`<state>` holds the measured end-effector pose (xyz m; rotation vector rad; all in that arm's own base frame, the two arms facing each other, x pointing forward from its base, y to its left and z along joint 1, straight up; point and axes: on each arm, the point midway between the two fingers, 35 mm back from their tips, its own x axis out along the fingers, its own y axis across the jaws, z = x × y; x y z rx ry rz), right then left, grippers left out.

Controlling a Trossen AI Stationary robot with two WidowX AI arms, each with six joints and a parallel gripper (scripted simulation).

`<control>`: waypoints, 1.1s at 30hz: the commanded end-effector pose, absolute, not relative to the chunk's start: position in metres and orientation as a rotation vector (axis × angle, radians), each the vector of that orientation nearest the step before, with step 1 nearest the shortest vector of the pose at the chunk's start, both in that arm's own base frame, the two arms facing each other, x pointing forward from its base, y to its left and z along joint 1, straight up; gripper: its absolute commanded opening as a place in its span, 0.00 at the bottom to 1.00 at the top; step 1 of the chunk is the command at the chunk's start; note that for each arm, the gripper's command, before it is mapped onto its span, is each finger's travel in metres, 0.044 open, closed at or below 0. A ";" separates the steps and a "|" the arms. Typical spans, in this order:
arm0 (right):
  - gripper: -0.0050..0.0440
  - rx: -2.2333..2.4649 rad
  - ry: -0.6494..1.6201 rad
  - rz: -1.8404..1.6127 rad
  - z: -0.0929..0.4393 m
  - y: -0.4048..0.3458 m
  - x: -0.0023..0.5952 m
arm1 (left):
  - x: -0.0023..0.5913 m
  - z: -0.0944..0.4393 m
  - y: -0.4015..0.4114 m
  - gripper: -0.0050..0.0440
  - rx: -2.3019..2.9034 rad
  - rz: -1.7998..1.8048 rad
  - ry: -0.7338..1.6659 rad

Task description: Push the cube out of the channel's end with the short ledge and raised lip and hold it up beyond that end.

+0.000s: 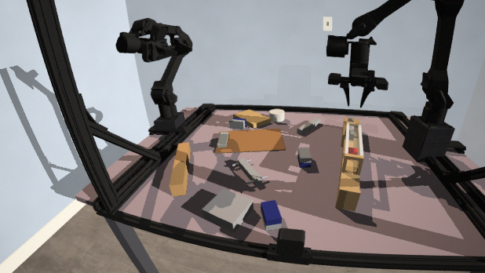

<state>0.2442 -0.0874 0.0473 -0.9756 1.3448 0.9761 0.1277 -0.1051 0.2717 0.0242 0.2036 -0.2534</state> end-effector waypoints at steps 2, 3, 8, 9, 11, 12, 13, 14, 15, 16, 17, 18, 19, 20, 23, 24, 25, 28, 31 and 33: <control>0.31 -0.975 1.345 0.976 0.034 -0.102 0.243 | 0.128 0.272 -0.105 0.92 0.021 -0.253 0.203; 0.27 -0.975 1.345 0.976 0.029 -0.109 0.242 | 0.128 0.272 -0.105 0.92 0.021 -0.253 0.203; 0.10 -0.974 1.343 0.975 0.001 -0.140 0.233 | 0.128 0.272 -0.105 0.92 0.021 -0.253 0.203; 0.10 -0.974 1.343 0.975 -0.004 -0.145 0.230 | 0.128 0.272 -0.105 0.92 0.021 -0.253 0.203; 0.10 -0.975 1.342 0.975 -0.015 -0.157 0.224 | 0.128 0.272 -0.105 0.92 0.021 -0.253 0.203; 0.10 -0.975 1.342 0.975 -0.015 -0.157 0.224 | 0.128 0.272 -0.105 0.92 0.021 -0.253 0.203; 0.10 -0.975 1.342 0.975 -0.015 -0.157 0.224 | 0.128 0.272 -0.105 0.92 0.021 -0.253 0.203; 0.10 -0.975 1.342 0.975 -0.020 -0.162 0.221 | 0.128 0.272 -0.105 0.92 0.021 -0.253 0.203; 0.10 -0.975 1.342 0.975 -0.025 -0.167 0.218 | 0.128 0.272 -0.105 0.92 0.021 -0.253 0.203; 0.10 -0.975 1.342 0.975 -0.027 -0.169 0.216 | 0.128 0.272 -0.105 0.92 0.021 -0.253 0.203; 0.10 -0.975 1.342 0.975 -0.028 -0.170 0.215 | 0.128 0.272 -0.105 0.92 0.021 -0.253 0.203; 0.10 -0.975 1.342 0.975 -0.028 -0.170 0.215 | 0.128 0.272 -0.105 0.92 0.021 -0.253 0.203; 0.10 -0.975 1.342 0.975 -0.028 -0.170 0.215 | 0.128 0.272 -0.105 0.92 0.021 -0.253 0.203; 0.10 -0.975 1.342 0.975 -0.028 -0.170 0.216 | 0.128 0.272 -0.105 0.92 0.021 -0.253 0.203; 0.10 -0.975 1.342 0.975 -0.028 -0.168 0.216 | 0.128 0.272 -0.105 0.92 0.021 -0.253 0.203; 0.10 -0.975 1.342 0.975 -0.028 -0.166 0.217 | 0.128 0.272 -0.105 0.92 0.021 -0.253 0.203; 0.10 -0.975 1.342 0.975 -0.028 -0.165 0.217 | 0.128 0.272 -0.105 0.92 0.021 -0.253 0.203; 0.10 -0.975 1.342 0.975 -0.028 -0.160 0.219 | 0.128 0.272 -0.105 0.92 0.021 -0.253 0.203; 0.10 -0.975 1.342 0.975 -0.028 -0.159 0.219 | 0.128 0.272 -0.105 0.92 0.021 -0.253 0.203; 0.10 -0.975 1.342 0.975 -0.028 -0.156 0.220 | 0.128 0.272 -0.105 0.92 0.021 -0.253 0.203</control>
